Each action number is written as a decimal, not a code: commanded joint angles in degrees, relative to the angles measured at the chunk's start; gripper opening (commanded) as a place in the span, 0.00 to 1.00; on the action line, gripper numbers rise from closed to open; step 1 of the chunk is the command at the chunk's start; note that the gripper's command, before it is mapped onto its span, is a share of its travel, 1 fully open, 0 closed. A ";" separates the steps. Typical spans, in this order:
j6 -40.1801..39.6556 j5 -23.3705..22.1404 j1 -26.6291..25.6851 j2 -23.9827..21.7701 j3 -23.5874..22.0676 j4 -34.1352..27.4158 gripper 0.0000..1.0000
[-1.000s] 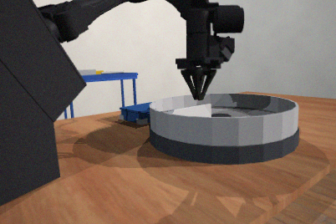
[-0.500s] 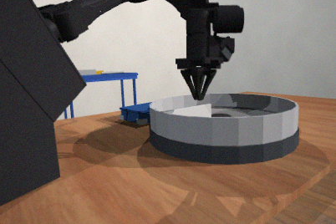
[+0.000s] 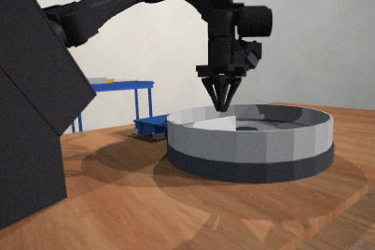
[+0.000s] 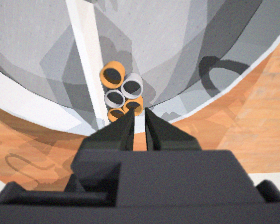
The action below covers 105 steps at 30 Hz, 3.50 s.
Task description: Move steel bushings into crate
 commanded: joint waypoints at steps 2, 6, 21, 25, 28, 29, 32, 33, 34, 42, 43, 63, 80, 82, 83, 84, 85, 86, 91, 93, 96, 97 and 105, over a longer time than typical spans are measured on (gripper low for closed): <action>-0.40 -0.87 -1.96 -1.61 0.49 0.56 0.13; -0.20 -0.86 -1.94 -1.44 1.56 -0.15 0.13; -0.13 -0.87 -1.94 -1.17 1.64 -0.35 0.13; -0.13 -0.87 -1.94 -1.17 1.64 -0.35 0.13; -0.13 -0.87 -1.94 -1.17 1.64 -0.35 0.13; -0.13 -0.87 -1.94 -1.17 1.64 -0.35 0.13; -0.13 -0.87 -1.94 -1.17 1.64 -0.35 0.13; -0.13 -0.87 -1.94 -1.17 1.64 -0.35 0.13; -0.13 -0.87 -1.94 -1.17 1.64 -0.35 0.13; -0.13 -0.87 -1.94 -1.17 1.64 -0.35 0.13; -0.13 -0.87 -1.94 -1.17 1.64 -0.35 0.13; 4.68 0.58 0.92 0.92 0.06 6.84 0.13; 4.63 0.59 0.93 0.93 0.06 6.90 0.13; 4.63 0.59 0.93 0.93 0.06 6.90 0.13; 4.63 0.59 0.93 0.93 0.06 6.90 0.13; 4.63 0.59 0.93 0.93 0.06 6.90 0.13; 4.63 0.59 0.93 0.93 0.06 6.90 0.13; 4.63 0.59 0.93 0.93 0.06 6.90 0.13; 4.82 0.67 1.01 0.99 -1.16 7.12 0.13; 4.97 0.83 1.13 1.01 -2.17 7.50 0.13; 5.05 0.91 1.19 1.01 -2.30 7.70 0.13; 5.10 0.95 1.22 1.02 -2.40 7.83 0.13; 5.04 0.79 1.22 0.99 -1.46 7.98 0.13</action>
